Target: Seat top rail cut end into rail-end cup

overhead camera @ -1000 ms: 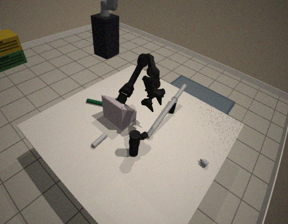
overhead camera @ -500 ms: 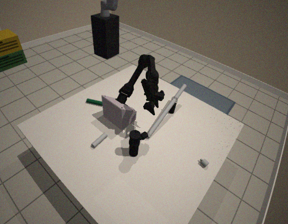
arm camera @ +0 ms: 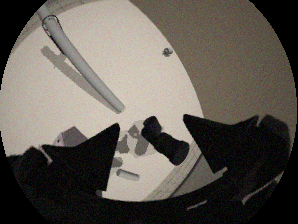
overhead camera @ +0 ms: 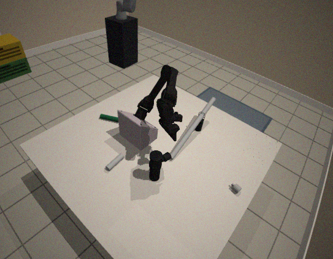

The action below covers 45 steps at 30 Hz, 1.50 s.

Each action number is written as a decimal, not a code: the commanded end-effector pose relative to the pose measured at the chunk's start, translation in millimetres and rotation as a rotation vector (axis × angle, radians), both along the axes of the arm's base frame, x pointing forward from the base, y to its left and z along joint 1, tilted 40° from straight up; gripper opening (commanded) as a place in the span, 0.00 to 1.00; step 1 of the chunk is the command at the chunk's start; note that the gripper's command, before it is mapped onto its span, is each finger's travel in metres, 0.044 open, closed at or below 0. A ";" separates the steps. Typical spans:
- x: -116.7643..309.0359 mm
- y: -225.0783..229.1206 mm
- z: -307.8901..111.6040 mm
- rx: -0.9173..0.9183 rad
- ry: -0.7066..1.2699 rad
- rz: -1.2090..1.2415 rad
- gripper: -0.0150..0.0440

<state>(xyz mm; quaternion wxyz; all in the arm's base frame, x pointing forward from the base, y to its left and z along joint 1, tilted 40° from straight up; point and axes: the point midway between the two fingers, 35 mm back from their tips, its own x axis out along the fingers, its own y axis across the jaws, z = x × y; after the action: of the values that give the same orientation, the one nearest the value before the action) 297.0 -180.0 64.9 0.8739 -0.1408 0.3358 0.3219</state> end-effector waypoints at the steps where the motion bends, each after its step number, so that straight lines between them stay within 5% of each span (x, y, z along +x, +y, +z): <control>1: -1.3 -34.8 -33.4 -0.275 -0.166 0.257 1.00; 45: 20.9 12.3 -98.0 -0.275 -0.167 0.257 1.00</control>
<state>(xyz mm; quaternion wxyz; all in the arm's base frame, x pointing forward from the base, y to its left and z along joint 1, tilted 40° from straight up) 316.4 -170.9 -27.1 0.8230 -0.3300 0.2787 0.3688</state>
